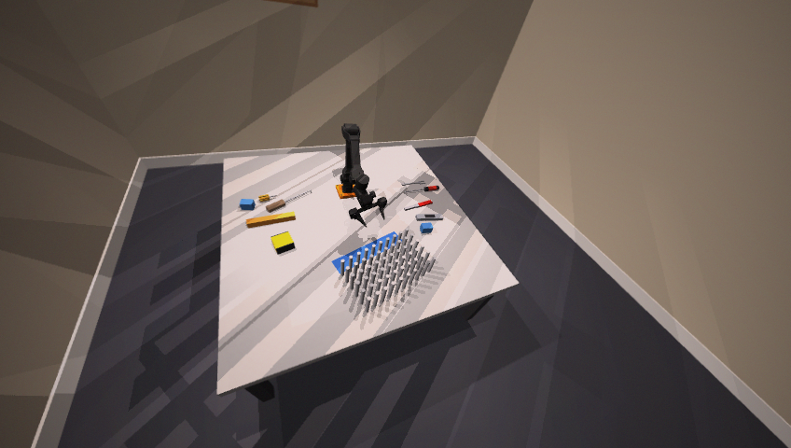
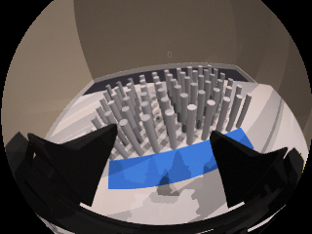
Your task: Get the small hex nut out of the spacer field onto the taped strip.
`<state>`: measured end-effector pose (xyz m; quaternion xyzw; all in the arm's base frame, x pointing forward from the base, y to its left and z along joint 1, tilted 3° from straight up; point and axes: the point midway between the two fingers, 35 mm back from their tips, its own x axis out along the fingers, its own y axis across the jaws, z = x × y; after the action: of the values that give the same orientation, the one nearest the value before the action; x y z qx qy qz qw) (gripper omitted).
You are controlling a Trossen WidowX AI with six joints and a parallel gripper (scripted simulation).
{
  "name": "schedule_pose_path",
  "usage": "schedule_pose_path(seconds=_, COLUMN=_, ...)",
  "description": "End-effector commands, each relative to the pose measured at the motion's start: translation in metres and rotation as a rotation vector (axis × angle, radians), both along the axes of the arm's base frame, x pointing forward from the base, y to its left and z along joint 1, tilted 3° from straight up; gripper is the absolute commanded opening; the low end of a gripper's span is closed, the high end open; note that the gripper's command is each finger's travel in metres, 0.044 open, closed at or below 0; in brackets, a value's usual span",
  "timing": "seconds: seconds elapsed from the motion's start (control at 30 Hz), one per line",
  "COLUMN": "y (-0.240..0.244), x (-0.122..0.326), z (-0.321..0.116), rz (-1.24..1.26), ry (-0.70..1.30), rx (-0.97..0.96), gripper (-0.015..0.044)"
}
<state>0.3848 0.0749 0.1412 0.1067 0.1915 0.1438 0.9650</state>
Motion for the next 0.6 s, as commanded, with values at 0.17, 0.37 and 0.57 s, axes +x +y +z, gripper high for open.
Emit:
schedule_pose_path(seconds=0.17, y=-0.006, x=0.003, z=-0.001, rz=-0.020, ry=0.013, rx=-0.002, gripper=0.0440)
schedule_pose_path(seconds=0.37, y=-0.083, x=0.029, z=-0.015, rz=-0.205, ry=0.154, rx=-0.057, gripper=0.0440)
schedule_pose_path(seconds=0.57, y=-0.189, x=0.031, z=-0.032, rz=-0.420, ry=0.362, rx=-0.118, gripper=0.0440)
